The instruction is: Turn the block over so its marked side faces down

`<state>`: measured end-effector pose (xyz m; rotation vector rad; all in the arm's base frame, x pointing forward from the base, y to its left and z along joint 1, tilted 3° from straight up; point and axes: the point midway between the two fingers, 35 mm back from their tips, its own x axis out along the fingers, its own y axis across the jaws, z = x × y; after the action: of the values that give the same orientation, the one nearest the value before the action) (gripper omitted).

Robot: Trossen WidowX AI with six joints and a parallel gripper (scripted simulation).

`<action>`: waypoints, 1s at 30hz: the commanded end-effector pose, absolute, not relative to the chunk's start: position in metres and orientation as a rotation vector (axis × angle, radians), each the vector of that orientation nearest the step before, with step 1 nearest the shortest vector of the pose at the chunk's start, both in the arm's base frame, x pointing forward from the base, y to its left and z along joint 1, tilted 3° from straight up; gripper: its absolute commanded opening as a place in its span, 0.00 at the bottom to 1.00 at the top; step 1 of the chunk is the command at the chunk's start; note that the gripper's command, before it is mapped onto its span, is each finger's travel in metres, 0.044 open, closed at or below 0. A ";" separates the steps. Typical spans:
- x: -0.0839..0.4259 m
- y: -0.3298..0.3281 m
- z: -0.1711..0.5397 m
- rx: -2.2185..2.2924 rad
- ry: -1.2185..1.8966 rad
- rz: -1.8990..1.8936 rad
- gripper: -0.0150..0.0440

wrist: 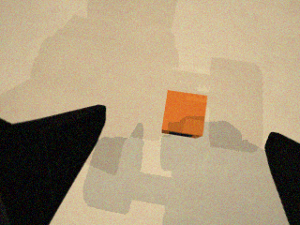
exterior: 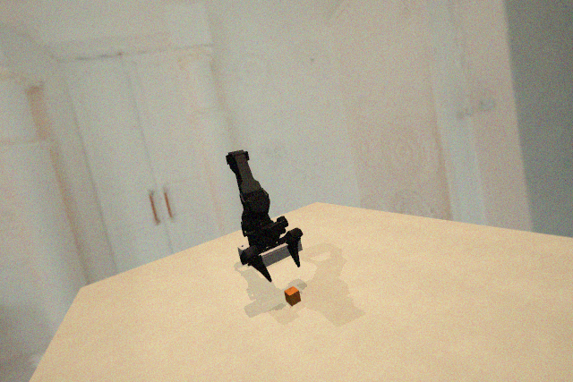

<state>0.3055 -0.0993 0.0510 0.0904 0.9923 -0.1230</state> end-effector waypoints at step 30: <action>0.340 -0.106 0.048 0.119 1.573 -0.102 1.00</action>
<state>0.3430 -0.1065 0.0637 0.1155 1.5501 -0.0997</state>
